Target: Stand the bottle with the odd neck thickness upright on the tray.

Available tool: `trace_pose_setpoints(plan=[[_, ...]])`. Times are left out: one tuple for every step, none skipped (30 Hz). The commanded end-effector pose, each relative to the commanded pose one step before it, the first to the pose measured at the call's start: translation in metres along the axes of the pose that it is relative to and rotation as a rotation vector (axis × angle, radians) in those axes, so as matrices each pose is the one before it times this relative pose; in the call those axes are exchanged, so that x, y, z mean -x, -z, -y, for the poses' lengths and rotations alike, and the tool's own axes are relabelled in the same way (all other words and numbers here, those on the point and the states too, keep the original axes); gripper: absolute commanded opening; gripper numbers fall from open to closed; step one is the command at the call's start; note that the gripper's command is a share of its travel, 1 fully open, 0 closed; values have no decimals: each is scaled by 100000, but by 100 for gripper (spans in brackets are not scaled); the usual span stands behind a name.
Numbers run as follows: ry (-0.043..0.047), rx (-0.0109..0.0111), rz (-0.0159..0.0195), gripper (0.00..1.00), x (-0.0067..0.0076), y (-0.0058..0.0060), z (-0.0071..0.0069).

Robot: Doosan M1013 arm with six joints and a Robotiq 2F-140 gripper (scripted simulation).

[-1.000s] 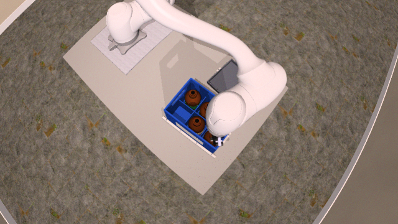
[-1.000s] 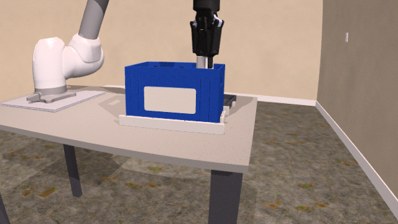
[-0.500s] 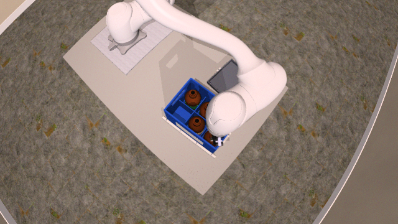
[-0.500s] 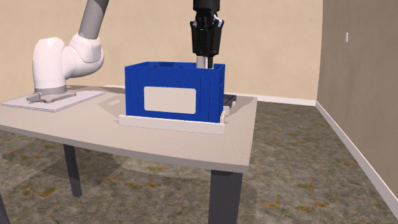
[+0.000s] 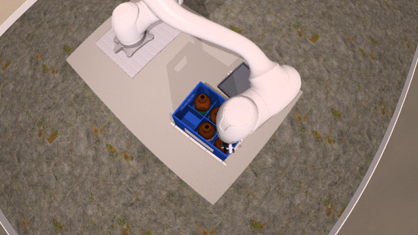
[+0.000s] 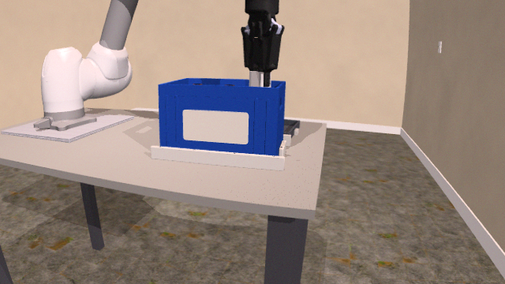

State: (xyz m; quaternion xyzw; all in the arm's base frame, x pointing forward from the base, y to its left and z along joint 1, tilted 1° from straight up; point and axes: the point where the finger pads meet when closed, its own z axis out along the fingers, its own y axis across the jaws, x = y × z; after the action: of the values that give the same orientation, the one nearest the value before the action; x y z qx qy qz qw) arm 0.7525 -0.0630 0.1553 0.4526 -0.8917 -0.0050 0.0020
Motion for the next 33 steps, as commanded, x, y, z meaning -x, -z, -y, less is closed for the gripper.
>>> trace_pose_setpoints(plan=[[2,14,13,0,-2,2,-7],[0,0,0,0,0,0,0],[0,0,0,0,0,0,0],[0,0,0,0,0,0,0],[0,0,0,0,0,0,0],[0,0,0,0,0,0,0],[0,0,0,0,0,0,0],[0,0,0,0,0,0,0],[0,0,0,0,0,0,0],[0,0,0,0,0,0,0],[0,0,0,0,0,0,0],[0,0,0,0,0,0,0],[0,0,0,0,0,0,0],[0,0,0,0,0,0,0],[0,0,0,0,0,0,0],[0,0,0,0,0,0,0],[0,0,0,0,0,0,0],[0,0,0,0,0,0,0],[0,0,0,0,0,0,0],[0,0,0,0,0,0,0],[0,0,0,38,0,0,0],[0,0,0,38,0,0,0],[0,0,0,38,0,0,0],[0,0,0,38,0,0,0],[0,0,0,38,0,0,0],[0,0,0,38,0,0,0],[0,0,0,38,0,0,0],[0,0,0,38,0,0,0],[0,0,0,38,0,0,0],[0,0,0,38,0,0,0],[0,0,0,38,0,0,0],[0,0,0,38,0,0,0],[0,0,0,38,0,0,0]])
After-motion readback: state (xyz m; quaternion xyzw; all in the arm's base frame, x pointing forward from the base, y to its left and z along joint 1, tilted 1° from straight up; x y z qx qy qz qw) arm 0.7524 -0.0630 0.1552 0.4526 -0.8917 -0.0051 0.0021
